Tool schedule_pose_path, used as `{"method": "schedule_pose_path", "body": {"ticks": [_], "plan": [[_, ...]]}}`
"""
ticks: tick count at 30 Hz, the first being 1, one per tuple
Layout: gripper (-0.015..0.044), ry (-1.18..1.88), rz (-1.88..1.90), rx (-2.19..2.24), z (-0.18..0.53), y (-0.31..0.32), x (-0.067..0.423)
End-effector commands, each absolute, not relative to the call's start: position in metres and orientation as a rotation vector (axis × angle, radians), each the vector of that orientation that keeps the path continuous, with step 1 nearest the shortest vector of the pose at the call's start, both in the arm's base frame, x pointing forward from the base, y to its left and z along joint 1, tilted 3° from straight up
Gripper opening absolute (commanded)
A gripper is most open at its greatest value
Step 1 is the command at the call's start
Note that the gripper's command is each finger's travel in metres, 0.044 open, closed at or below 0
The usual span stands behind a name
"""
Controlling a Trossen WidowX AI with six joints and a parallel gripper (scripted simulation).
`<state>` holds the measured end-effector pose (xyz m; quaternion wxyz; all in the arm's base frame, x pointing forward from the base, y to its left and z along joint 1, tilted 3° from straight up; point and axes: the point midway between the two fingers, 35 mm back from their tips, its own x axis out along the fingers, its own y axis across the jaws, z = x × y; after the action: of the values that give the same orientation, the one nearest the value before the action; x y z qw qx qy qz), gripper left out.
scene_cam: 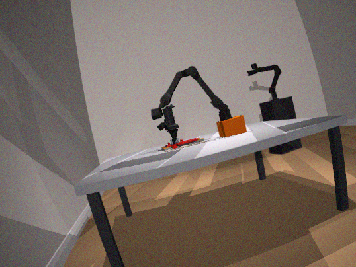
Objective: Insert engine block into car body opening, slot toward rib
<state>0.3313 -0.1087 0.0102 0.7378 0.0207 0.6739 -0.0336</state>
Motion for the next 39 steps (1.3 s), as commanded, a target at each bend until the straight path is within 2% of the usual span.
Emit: {"method": "schedule_pose_path", "body": {"ticks": [1,12,23,39], "plan": [[0.0158,1.48,-0.07,0.046,0.009,-0.108,0.331],[0.0158,1.48,-0.069,0.045,0.006,-0.108,0.331],[0.044,1.479,-0.074,0.045,0.007,-0.109,0.332],[0.044,1.48,-0.069,0.044,0.021,-0.109,0.33]]}}
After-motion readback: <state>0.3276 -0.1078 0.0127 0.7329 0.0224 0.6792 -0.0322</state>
